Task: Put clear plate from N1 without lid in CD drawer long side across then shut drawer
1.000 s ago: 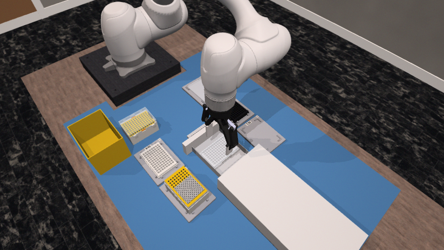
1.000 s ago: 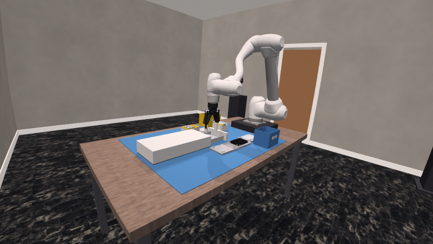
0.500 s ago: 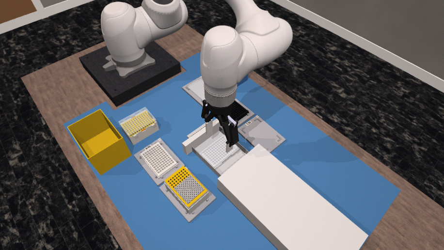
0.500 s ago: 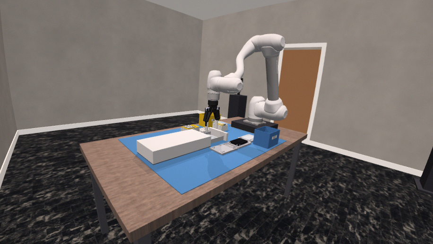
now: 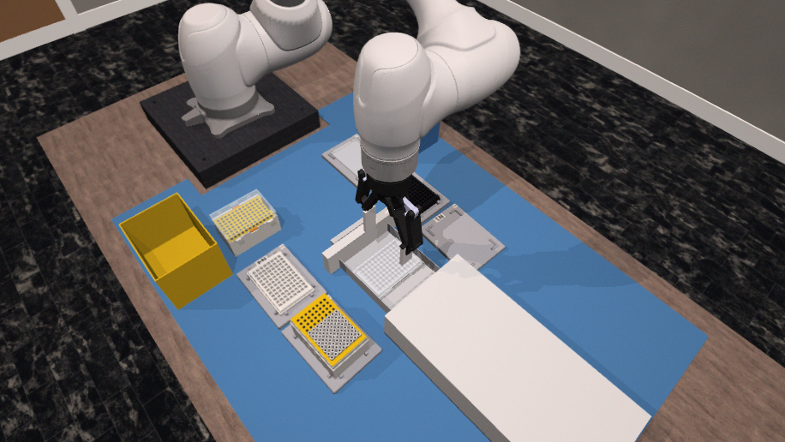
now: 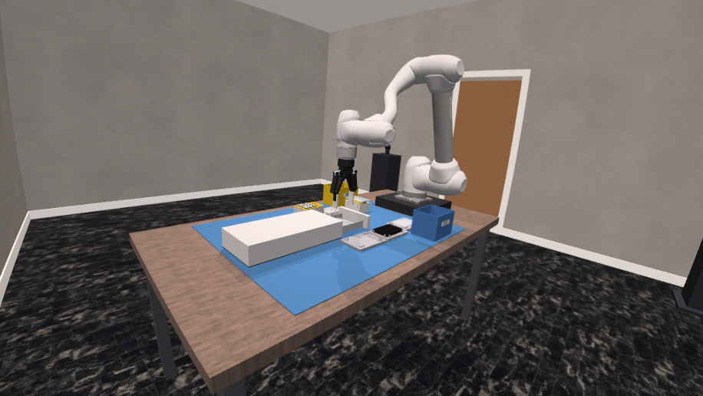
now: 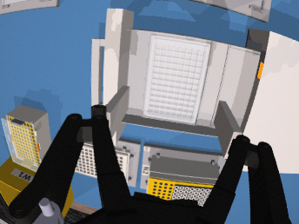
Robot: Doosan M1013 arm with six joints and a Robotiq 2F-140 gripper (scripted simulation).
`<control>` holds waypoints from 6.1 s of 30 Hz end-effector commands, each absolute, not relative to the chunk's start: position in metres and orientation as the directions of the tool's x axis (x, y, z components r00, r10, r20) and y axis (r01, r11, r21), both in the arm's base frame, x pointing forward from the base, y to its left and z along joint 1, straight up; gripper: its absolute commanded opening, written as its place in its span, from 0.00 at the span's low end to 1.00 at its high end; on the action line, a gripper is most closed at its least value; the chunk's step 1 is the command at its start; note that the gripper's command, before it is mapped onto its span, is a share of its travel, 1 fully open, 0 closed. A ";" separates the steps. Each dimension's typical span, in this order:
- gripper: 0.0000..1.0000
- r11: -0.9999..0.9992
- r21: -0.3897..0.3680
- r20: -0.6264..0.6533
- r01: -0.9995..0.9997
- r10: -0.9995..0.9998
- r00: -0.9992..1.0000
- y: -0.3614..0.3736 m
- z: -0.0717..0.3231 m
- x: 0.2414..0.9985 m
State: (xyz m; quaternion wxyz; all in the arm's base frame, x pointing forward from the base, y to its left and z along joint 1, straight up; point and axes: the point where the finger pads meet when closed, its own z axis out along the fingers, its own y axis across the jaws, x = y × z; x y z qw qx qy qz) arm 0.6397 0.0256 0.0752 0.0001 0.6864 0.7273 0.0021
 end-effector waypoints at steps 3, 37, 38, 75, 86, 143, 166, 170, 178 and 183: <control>0.66 0.058 0.003 0.003 0.998 0.998 -0.058 0.026 0.079 0.640; 0.66 0.058 0.003 0.003 0.998 0.998 -0.058 0.025 0.110 0.640; 0.66 0.058 0.003 0.003 0.998 0.998 -0.058 0.025 0.110 0.640; 0.64 0.058 0.003 0.003 0.998 0.998 -0.058 0.024 0.105 0.617; 0.59 0.058 0.003 0.003 0.998 0.998 -0.058 0.022 0.096 0.578; 0.00 0.058 0.003 0.003 0.998 0.998 -0.058 0.016 0.073 0.479; 0.00 0.058 0.003 0.003 0.998 0.998 -0.058 0.016 0.070 0.479; 0.00 0.058 0.003 0.003 0.998 0.998 -0.058 0.016 0.065 0.479; 0.00 0.058 0.003 0.003 0.998 0.998 -0.058 0.016 0.057 0.479; 0.00 0.058 0.003 0.003 0.998 0.998 -0.058 0.016 0.050 0.479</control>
